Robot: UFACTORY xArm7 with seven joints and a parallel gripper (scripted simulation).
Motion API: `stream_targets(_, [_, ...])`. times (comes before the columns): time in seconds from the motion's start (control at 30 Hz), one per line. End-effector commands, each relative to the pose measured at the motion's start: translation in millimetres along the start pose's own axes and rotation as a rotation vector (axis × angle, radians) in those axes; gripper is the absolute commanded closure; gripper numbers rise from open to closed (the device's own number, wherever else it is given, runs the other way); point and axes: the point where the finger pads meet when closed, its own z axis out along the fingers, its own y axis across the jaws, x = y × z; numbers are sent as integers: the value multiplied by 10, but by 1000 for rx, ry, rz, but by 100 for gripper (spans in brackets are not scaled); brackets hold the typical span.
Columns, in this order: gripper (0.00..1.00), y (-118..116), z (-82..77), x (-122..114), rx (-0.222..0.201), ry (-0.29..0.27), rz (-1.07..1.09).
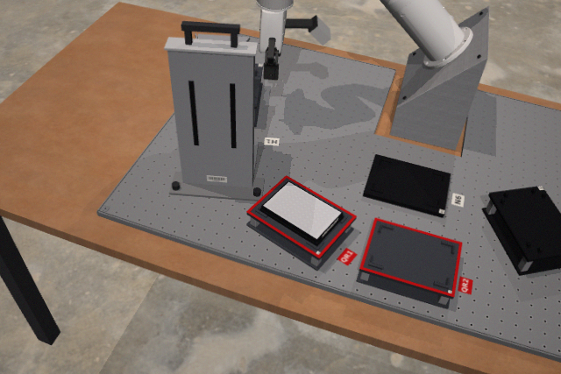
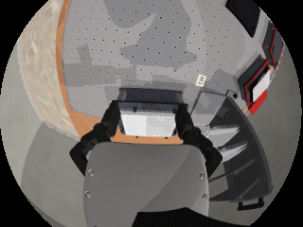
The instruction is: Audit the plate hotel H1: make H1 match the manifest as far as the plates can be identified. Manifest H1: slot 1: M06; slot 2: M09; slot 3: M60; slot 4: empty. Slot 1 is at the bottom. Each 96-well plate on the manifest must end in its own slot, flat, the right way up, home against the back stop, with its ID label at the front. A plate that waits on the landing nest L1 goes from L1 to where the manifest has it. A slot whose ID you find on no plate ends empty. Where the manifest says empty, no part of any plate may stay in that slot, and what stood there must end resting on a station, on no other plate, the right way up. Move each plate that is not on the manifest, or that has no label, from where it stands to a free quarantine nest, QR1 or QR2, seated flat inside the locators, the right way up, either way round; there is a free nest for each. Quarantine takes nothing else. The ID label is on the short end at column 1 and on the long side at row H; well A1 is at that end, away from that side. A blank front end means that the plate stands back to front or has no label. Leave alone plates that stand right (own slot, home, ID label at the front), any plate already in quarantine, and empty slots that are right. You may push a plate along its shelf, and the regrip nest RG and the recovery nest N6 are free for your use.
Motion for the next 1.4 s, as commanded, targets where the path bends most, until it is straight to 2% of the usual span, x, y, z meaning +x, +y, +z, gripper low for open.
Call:
stream_targets(0.0, [0,3,-8,-12,-1,-3,0])
stream_targets(1.1, [0,3,-8,-12,-1,-3,0])
stream_targets(1.37, [0,3,-141,-12,-1,-3,0])
